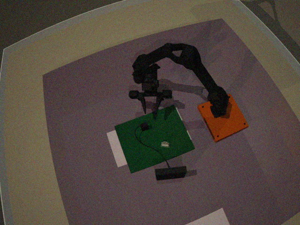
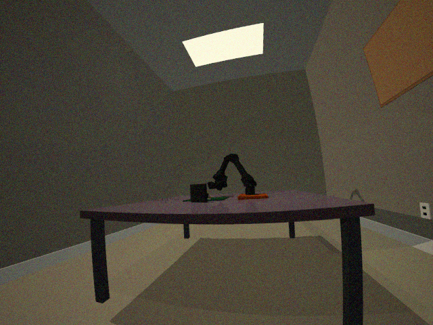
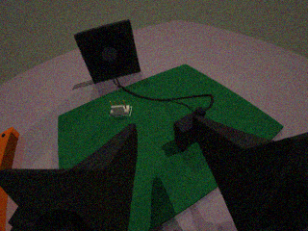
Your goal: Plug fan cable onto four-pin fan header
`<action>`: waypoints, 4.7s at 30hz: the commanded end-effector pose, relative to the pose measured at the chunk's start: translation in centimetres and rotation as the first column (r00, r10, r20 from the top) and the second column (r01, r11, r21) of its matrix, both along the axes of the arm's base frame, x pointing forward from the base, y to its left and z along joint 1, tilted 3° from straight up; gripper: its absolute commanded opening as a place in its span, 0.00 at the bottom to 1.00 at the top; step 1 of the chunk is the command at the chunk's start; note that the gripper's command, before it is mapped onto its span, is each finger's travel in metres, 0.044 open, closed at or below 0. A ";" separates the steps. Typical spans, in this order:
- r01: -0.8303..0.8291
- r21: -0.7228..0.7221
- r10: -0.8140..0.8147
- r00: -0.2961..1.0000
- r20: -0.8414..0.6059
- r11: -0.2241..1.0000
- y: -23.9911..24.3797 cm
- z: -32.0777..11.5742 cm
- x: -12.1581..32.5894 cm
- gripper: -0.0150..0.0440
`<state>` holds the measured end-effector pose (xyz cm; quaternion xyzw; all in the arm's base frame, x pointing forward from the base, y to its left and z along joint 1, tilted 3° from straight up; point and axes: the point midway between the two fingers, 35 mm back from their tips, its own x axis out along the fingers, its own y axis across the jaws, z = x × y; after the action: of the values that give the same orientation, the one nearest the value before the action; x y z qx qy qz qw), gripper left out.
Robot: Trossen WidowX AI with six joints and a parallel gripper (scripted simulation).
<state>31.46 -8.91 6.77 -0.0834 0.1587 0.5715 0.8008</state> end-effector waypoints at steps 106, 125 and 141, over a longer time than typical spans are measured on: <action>0.276 -0.888 -0.920 0.246 -0.305 0.368 5.5 -0.6 4.5 1.00; 0.276 -0.888 -0.920 0.246 -0.305 0.368 5.6 -3.7 4.5 1.00; 0.278 -0.885 -0.917 0.254 -0.307 0.373 5.6 -4.2 4.4 0.82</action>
<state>35.88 -3.28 2.59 -0.0324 0.7065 0.0401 0.7058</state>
